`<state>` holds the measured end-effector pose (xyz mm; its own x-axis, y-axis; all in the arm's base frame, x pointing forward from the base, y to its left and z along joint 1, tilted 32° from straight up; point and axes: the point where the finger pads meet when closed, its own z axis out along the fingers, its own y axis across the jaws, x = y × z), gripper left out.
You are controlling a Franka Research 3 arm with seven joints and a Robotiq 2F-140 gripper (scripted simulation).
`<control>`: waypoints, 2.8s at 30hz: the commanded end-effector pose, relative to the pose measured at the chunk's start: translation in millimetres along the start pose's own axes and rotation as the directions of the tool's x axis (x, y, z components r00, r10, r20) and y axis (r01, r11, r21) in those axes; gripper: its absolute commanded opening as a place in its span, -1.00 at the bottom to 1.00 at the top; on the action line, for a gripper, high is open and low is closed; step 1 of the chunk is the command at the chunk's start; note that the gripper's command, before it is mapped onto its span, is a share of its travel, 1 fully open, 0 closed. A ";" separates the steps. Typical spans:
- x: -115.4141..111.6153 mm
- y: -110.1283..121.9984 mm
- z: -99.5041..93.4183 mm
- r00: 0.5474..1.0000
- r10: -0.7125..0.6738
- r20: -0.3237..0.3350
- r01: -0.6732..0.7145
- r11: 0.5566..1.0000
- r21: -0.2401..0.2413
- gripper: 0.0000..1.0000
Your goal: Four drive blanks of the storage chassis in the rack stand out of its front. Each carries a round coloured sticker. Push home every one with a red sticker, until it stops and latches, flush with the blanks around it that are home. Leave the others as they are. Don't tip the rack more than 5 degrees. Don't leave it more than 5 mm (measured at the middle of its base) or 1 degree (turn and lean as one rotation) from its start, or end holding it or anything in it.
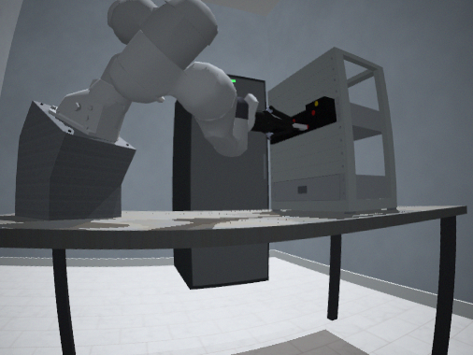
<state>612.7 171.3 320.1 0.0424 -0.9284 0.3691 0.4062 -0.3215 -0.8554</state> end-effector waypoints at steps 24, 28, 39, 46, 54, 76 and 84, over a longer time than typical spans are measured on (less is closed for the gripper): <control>-0.5 -1.7 2.5 1.000 -0.008 0.001 0.008 1.000 0.003 -1.00; -0.5 -1.7 -1.9 1.000 -0.008 0.001 0.008 1.000 0.003 -1.00; -0.5 -1.8 -46.2 1.000 -0.008 0.001 0.008 1.000 0.003 -1.00; -0.5 -1.8 -77.0 1.000 -0.008 0.001 0.008 1.000 0.003 -1.00; -0.3 -4.0 -80.3 1.000 -0.008 0.001 0.008 1.000 0.003 -1.00; 1.5 -31.1 -46.7 1.000 -0.008 0.001 0.008 1.000 0.003 -1.00; 1.5 -31.1 -46.7 1.000 -0.008 0.001 0.008 1.000 0.003 -1.00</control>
<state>555.7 172.5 330.6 0.0477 -0.9291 0.3666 0.4115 -0.3162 -0.8548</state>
